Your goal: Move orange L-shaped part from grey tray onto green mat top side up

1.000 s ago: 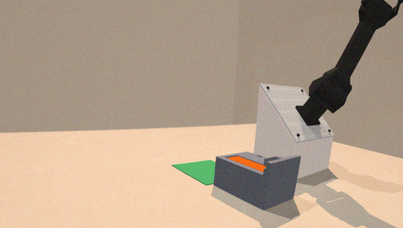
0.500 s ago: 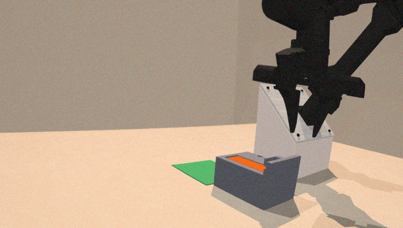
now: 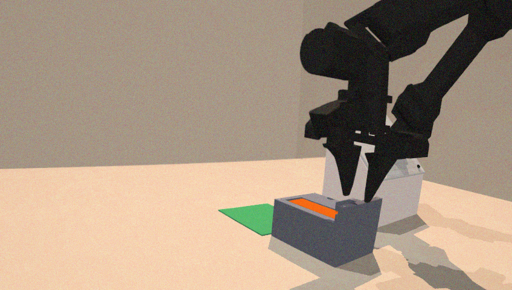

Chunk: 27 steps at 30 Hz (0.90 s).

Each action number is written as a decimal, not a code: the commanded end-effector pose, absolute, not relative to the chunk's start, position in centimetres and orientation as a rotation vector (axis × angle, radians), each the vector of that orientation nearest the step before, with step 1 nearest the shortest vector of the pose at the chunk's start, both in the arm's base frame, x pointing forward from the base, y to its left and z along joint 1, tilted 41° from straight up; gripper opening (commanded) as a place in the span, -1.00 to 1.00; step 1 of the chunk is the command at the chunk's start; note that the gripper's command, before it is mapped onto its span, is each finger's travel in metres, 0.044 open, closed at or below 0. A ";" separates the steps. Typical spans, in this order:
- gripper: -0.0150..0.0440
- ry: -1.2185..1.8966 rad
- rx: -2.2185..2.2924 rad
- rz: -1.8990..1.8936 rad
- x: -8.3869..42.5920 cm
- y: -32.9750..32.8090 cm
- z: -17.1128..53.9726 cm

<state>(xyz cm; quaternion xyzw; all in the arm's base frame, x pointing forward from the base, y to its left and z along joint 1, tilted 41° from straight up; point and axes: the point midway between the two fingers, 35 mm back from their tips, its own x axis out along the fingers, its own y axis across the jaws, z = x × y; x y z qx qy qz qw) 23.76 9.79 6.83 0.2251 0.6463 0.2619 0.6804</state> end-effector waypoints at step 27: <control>0.12 1.467 0.523 0.591 23.3 13.4 2.6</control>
